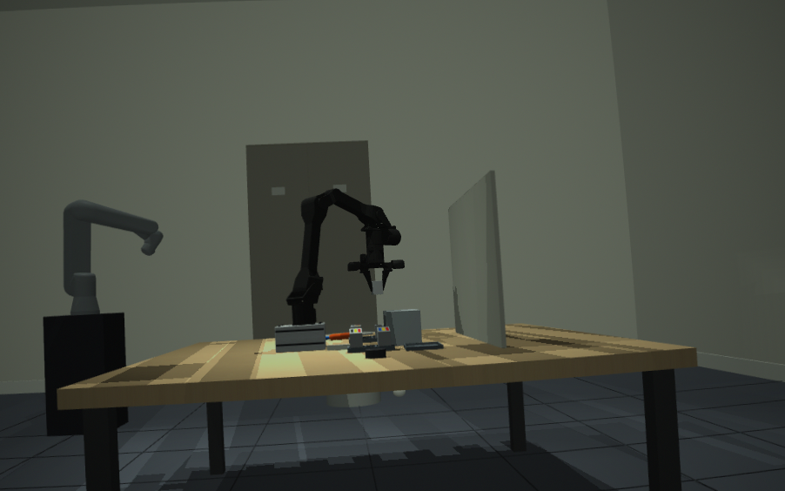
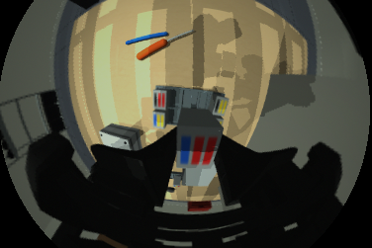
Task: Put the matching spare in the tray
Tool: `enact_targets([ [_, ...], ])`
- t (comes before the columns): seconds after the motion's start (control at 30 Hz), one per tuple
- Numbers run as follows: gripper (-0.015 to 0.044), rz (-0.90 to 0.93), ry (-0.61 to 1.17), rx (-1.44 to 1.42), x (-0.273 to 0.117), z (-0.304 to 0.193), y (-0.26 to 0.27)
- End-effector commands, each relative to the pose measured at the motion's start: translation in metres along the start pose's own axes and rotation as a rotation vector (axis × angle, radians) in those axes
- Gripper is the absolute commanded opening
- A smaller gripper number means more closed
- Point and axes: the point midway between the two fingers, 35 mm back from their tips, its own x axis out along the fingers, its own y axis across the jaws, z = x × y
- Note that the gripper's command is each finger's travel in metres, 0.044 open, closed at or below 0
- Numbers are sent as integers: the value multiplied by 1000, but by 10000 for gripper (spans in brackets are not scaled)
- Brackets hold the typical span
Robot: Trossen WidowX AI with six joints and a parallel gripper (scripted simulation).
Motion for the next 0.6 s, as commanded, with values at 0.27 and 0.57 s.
enact_targets([
  [0.27,0,-12,-10,14,-9,-20,-20],
  [0.57,0,-17,-4,25,-10,-61,-52],
])
